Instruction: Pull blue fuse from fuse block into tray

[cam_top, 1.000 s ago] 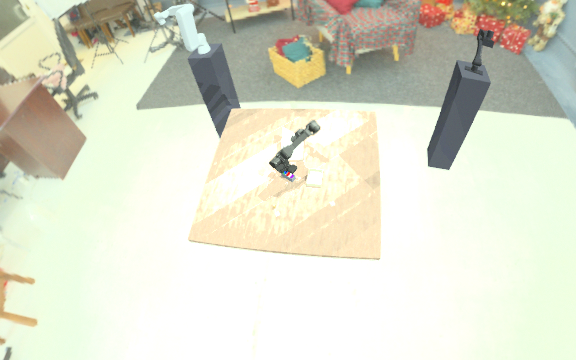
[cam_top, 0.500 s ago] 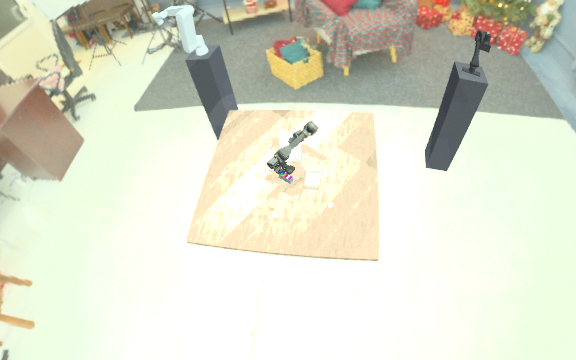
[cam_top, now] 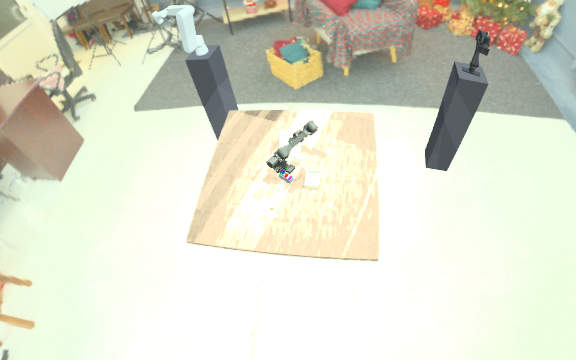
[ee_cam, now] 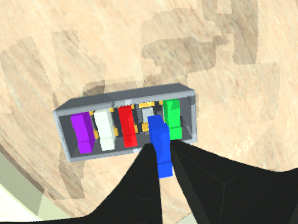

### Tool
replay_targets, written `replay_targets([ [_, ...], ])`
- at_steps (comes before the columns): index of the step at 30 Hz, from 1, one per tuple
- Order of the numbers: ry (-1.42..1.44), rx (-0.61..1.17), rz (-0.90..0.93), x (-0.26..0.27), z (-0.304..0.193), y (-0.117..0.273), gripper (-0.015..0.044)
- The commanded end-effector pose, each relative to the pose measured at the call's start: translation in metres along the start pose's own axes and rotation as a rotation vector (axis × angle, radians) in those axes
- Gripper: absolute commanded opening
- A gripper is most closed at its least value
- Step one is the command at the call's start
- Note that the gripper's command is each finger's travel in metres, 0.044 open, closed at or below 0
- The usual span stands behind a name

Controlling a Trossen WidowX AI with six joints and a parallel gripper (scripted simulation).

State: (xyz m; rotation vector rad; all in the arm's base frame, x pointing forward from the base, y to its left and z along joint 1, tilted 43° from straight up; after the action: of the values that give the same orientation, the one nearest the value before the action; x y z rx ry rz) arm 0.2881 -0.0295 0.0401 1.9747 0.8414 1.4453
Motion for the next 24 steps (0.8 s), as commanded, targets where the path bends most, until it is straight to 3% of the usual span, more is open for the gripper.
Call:
replay_targets([
  [1, 0.006, -0.003, -0.005, 0.0, 0.001, 0.007, 0.0],
  [13, 0.006, -0.003, -0.006, 0.001, 0.001, 0.021, 0.0],
  [24, 0.001, -0.015, -0.024, 0.075, -0.006, 0.023, 0.0],
])
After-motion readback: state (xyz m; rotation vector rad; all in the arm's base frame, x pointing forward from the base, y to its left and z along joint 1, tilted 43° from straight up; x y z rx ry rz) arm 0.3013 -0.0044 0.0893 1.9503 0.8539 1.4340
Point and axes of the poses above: the point midway between the two fingers, 35 mm back from their tips, its own y axis back along the fingers, its own x axis across the jaws, z = x × y, the point moved 7 cm from there along y, back along the fingers, and after that the axes turned 10 degrees about y, right-handed, at the moved point
